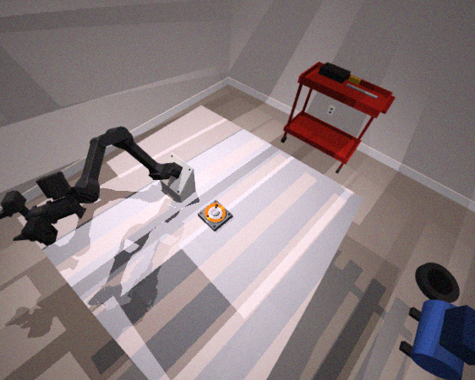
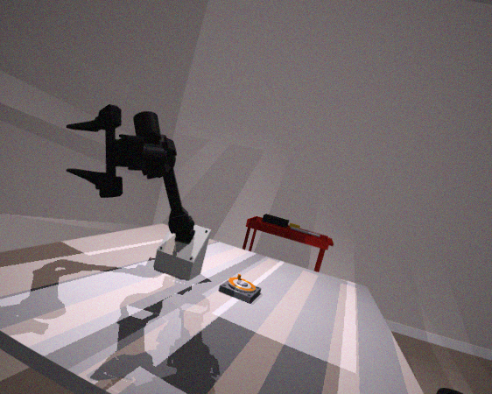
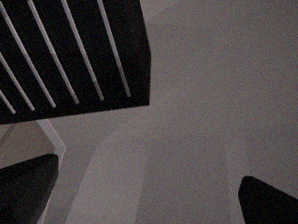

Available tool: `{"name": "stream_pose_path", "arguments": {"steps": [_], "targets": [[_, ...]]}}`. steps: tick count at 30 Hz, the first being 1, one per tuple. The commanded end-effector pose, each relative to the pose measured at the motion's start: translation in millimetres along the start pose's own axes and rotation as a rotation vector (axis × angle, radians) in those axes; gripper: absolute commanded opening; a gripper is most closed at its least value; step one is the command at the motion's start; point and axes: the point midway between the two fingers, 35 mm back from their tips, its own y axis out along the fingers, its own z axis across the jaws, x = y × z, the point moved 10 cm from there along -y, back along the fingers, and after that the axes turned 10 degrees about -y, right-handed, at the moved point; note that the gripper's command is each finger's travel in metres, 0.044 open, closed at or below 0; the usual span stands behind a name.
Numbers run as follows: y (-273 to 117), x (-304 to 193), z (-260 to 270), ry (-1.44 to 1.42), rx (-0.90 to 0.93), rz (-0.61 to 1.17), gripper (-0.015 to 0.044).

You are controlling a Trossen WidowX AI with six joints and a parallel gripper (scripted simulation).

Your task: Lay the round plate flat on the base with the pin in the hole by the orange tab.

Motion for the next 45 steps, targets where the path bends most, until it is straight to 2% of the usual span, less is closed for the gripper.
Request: {"name": "stream_pose_path", "arguments": {"steps": [1, 4, 10, 15, 18, 24, 26, 28, 32, 33, 39, 42, 45], "targets": [[-1, 3, 3, 0.005, 0.013, -0.012, 0.0374], [-16, 40, 47, 0.064, 0.182, -0.161, 0.0295], [-48, 78, 92, 0.124, 0.385, -0.306, 0.0137], [-112, 120, 146, 0.184, 0.676, -0.447, 0.0006], [-142, 131, 164, 0.192, 0.789, -0.489, 0.0], [-241, 148, 206, 0.163, 1.11, -0.564, 0.0], [-259, 147, 212, 0.149, 1.163, -0.57, 0.0], [-302, 143, 223, 0.107, 1.28, -0.579, 0.0], [-366, 126, 235, 0.018, 1.434, -0.573, 0.0], [-370, 124, 236, 0.01, 1.444, -0.571, 0.0], [-466, 68, 244, -0.21, 1.609, -0.514, 0.0], [-492, 43, 244, -0.293, 1.628, -0.487, 0.0], [-532, -10, 243, -0.453, 1.605, -0.433, 0.0]]}}
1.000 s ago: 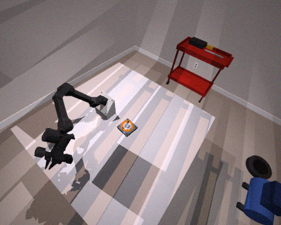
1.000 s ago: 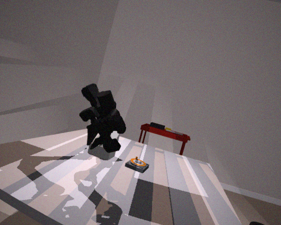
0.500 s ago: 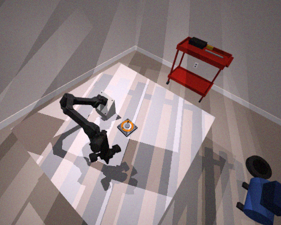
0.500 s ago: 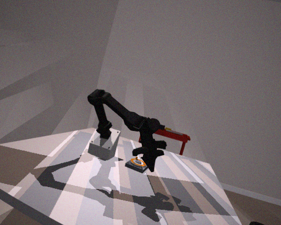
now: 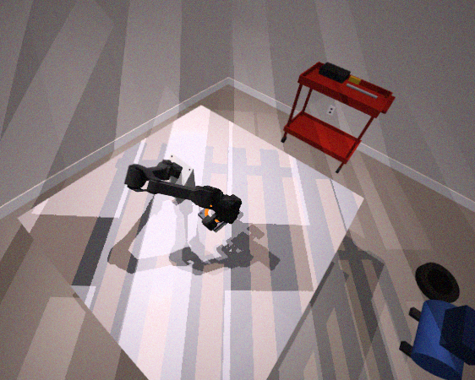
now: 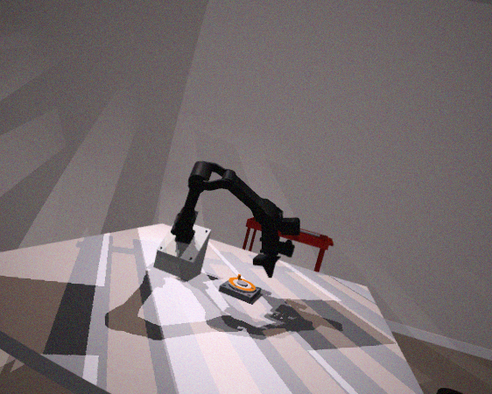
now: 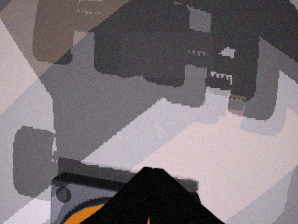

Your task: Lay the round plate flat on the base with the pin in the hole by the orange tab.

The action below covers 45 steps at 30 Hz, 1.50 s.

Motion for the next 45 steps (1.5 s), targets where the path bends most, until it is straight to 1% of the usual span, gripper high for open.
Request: {"name": "stream_pose_path", "arguments": {"steps": [1, 3, 7, 12, 21, 45], "targets": [[-1, -31, 57, -0.07, 0.009, 0.134, 0.0], [-3, -54, 86, -0.109, -0.026, 0.214, 0.0], [-5, -72, 103, -0.136, -0.067, 0.265, 0.0], [-2, -72, 103, -0.136, -0.067, 0.265, 0.0], [41, -84, 99, -0.136, -0.069, 0.265, 0.0], [35, -106, 89, -0.137, -0.07, 0.266, 0.0]]}}
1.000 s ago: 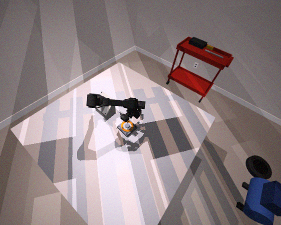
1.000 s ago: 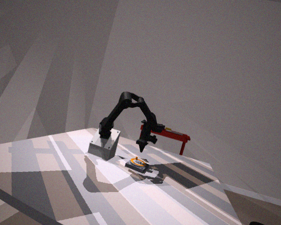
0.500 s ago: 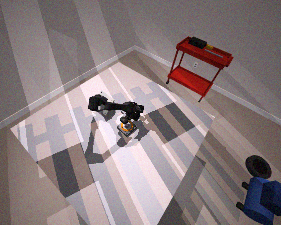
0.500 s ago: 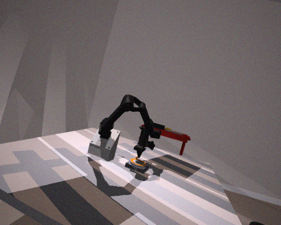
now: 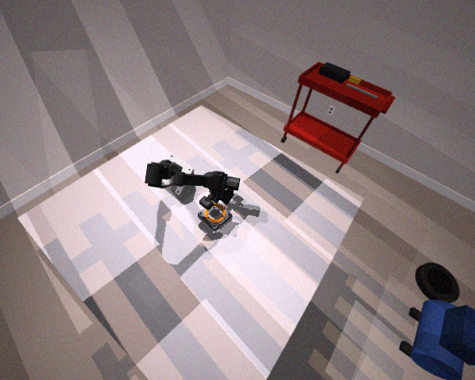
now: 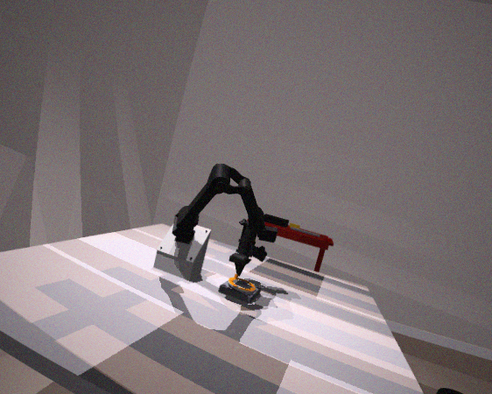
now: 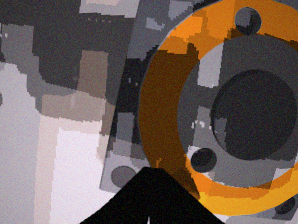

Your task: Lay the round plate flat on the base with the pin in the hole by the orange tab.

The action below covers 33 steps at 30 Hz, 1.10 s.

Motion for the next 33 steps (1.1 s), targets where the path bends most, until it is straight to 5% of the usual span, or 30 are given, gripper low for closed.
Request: {"name": "stream_pose_path", "arguments": {"steps": [1, 33], "targets": [[0, -6, -2, -0.007, -0.005, 0.001, 0.0], [-3, -22, -19, -0.007, -0.005, 0.002, 0.0]]}}
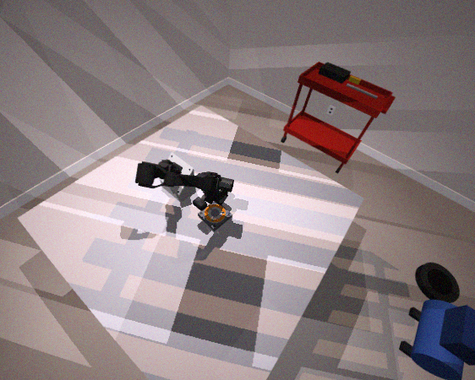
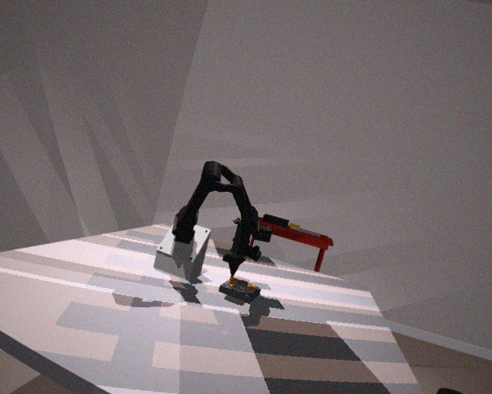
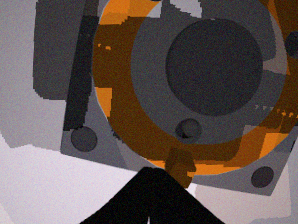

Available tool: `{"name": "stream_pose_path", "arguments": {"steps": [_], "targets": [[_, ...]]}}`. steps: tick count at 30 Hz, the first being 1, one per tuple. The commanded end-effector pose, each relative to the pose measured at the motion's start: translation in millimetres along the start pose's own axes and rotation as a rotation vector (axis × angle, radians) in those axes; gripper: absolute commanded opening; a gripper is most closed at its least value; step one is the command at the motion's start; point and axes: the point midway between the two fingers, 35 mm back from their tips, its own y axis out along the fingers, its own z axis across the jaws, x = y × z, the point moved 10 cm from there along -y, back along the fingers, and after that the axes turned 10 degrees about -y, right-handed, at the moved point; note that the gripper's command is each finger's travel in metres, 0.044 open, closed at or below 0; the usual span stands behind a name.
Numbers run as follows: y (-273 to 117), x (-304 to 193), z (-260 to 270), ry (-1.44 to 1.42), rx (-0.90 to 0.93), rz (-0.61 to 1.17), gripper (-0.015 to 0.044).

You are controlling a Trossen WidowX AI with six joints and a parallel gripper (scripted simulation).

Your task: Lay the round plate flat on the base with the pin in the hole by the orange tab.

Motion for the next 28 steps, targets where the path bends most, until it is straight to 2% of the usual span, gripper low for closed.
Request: {"name": "stream_pose_path", "arguments": {"steps": [1, 10, 28], "targets": [[-5, 0, 0, -0.005, -0.004, -0.002, 0.0], [-46, -3, 0, -0.005, -0.003, -0.002, 0.0], [-40, -2, 0, -0.013, -0.008, -0.005, 0.0]]}}
